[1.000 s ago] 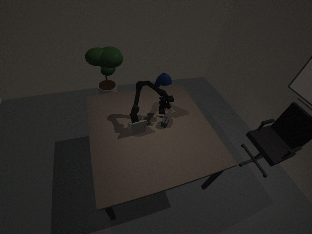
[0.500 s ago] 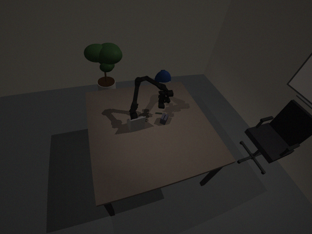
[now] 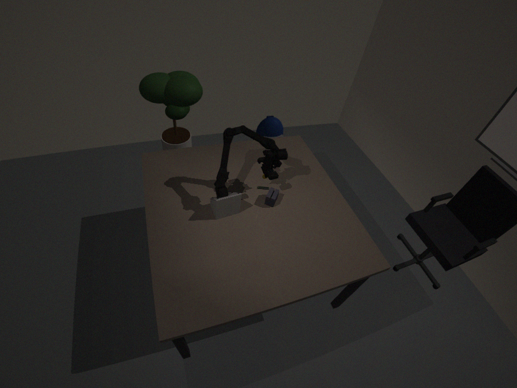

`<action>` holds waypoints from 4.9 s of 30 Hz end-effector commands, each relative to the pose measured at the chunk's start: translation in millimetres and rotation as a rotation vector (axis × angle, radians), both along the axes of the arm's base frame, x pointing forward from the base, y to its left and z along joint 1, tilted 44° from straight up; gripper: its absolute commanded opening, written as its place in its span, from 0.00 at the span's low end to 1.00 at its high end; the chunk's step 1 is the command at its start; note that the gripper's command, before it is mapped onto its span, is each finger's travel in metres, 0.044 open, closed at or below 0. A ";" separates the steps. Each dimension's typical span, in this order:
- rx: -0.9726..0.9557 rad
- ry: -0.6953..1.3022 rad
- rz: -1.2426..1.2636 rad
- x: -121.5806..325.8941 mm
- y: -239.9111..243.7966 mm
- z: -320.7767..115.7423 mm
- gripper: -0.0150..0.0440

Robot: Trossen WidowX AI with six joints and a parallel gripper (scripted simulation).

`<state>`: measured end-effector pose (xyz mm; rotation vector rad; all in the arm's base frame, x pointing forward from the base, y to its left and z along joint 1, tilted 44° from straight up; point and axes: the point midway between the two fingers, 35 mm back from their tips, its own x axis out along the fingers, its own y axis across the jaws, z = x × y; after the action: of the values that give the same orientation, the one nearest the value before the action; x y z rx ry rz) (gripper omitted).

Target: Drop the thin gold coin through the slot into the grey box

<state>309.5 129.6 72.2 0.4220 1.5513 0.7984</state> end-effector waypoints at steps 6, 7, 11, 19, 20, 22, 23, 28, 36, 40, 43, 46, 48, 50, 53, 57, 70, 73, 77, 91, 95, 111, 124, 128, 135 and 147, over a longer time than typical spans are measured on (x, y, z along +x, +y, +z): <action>0.040 -0.190 0.202 0.9 -2.4 -1.9 0.25; 0.045 -0.213 0.226 1.0 -2.6 -2.1 0.25; 0.066 -0.304 0.322 1.4 -3.2 -2.6 0.25; 0.107 -0.487 0.514 2.4 -4.4 -3.8 0.25; 0.112 -0.506 0.534 2.4 -4.6 -3.9 0.25; 0.115 -0.521 0.549 2.5 -4.7 -4.0 0.25; 0.115 -0.521 0.549 2.5 -4.7 -4.0 0.25; 0.114 -0.520 0.548 3.4 -7.1 -6.3 0.25; 0.109 -0.517 0.541 8.4 -21.2 -19.7 0.25; 0.108 -0.518 0.542 11.0 -28.5 -27.0 0.25; 0.107 -0.518 0.543 12.7 -34.0 -32.5 0.25; 0.106 -0.518 0.544 14.3 -39.5 -37.9 0.25; 0.106 -0.518 0.545 15.2 -43.2 -41.6 0.25; 0.105 -0.519 0.545 16.0 -46.9 -45.2 0.25; 0.105 -0.519 0.546 17.1 -52.5 -50.7 0.25; 0.105 -0.519 0.547 18.3 -60.0 -58.1 0.25; 0.109 -0.521 0.551 19.8 -82.8 -80.8 0.25; 0.110 -0.520 0.549 19.4 -81.2 -78.9 0.25; 0.111 -0.520 0.548 19.1 -79.4 -76.8 0.25; 0.111 -0.521 0.549 19.8 -82.3 -79.5 0.25; 0.111 -0.523 0.551 19.1 -82.7 -81.1 0.25; 0.114 -0.522 0.549 19.2 -82.5 -80.9 0.25; 0.113 -0.518 0.545 18.7 -78.3 -87.0 0.25; 0.113 -0.519 0.545 18.3 -76.5 -88.2 0.25; 0.113 -0.519 0.546 17.7 -73.7 -90.9 0.25; 0.111 -0.521 0.551 16.9 -71.4 -93.5 0.34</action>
<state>326.1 58.5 -21.7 -0.1491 1.1359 1.3051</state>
